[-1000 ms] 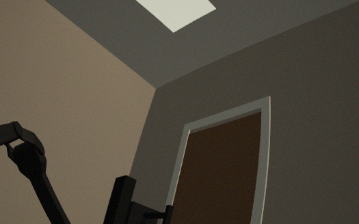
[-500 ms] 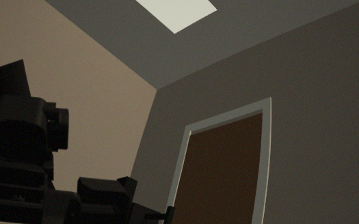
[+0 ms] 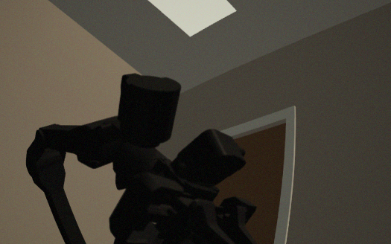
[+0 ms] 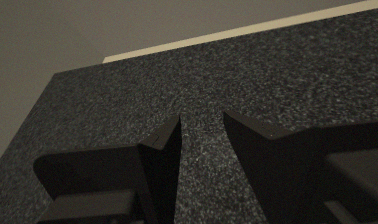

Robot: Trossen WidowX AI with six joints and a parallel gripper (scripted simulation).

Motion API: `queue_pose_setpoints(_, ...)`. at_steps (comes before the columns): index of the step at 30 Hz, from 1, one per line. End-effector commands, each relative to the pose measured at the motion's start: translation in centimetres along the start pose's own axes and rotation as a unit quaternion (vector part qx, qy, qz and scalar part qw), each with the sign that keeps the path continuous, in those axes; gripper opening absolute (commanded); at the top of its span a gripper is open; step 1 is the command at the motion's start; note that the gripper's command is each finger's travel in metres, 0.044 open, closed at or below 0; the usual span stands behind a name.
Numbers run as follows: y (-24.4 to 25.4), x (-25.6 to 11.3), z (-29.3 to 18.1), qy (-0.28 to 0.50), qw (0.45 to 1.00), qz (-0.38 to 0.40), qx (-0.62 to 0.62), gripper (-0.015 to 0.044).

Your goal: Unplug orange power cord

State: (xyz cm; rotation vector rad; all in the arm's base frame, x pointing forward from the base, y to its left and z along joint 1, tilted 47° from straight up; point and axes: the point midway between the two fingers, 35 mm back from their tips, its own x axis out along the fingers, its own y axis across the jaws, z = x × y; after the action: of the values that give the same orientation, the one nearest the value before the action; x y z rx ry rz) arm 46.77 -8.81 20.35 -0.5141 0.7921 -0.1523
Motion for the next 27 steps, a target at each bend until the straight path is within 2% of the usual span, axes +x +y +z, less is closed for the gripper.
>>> queue_pose_setpoints(1,4.3,0.3,0.1,0.01,0.998,0.038,-0.044,0.016)
queue_pose_setpoints(6,10.4,0.3,0.4,0.02,0.989,0.086,-0.115,0.016)
queue_pose_setpoints(19,17.6,0.7,-7.3,0.18,0.935,0.143,-0.271,0.016)
queue_pose_setpoints(23,19.0,-0.2,-11.4,0.263,0.885,0.155,-0.351,0.016)
queue_pose_setpoints(27,19.6,-2.8,-16.7,0.38,0.77,0.166,-0.485,0.016)
